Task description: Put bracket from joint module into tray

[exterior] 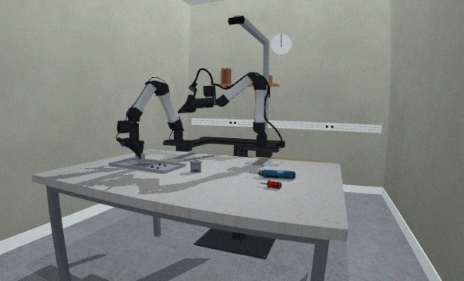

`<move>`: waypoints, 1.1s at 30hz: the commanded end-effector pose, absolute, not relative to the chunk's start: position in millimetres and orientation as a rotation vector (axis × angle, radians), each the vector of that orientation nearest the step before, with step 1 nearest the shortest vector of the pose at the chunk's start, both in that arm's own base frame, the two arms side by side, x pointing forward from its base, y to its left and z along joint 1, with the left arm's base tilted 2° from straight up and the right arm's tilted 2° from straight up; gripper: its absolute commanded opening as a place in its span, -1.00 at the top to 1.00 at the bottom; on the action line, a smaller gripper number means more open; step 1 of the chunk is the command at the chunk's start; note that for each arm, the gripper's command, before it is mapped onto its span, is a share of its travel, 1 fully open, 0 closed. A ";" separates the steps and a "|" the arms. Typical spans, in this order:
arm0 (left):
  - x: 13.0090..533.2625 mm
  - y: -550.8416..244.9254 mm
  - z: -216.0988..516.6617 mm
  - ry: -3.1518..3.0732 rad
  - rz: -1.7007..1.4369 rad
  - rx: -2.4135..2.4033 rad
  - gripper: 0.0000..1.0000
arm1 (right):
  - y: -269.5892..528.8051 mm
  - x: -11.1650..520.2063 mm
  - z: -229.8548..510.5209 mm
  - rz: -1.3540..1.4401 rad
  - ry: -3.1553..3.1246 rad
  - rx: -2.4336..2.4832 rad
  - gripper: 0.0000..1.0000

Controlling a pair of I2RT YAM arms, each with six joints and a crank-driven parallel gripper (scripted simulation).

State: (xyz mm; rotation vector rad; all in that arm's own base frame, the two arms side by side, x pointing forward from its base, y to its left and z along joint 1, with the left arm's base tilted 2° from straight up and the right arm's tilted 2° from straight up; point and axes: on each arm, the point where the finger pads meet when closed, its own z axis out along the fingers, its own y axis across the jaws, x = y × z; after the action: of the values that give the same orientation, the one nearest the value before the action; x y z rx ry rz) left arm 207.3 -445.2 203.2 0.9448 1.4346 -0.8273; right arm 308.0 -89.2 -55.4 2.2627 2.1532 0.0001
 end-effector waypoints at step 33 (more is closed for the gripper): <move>219.1 -470.1 182.1 1.421 -0.831 0.899 -1.00 | -93.2 321.0 25.1 0.044 2.122 2.216 -1.00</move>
State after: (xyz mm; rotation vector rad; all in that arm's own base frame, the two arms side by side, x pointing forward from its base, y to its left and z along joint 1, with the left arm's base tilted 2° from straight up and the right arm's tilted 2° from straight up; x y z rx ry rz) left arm 216.8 -460.0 168.4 0.9356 1.4546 -0.8150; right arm 317.8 -93.1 -2.4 2.2308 2.1315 0.0282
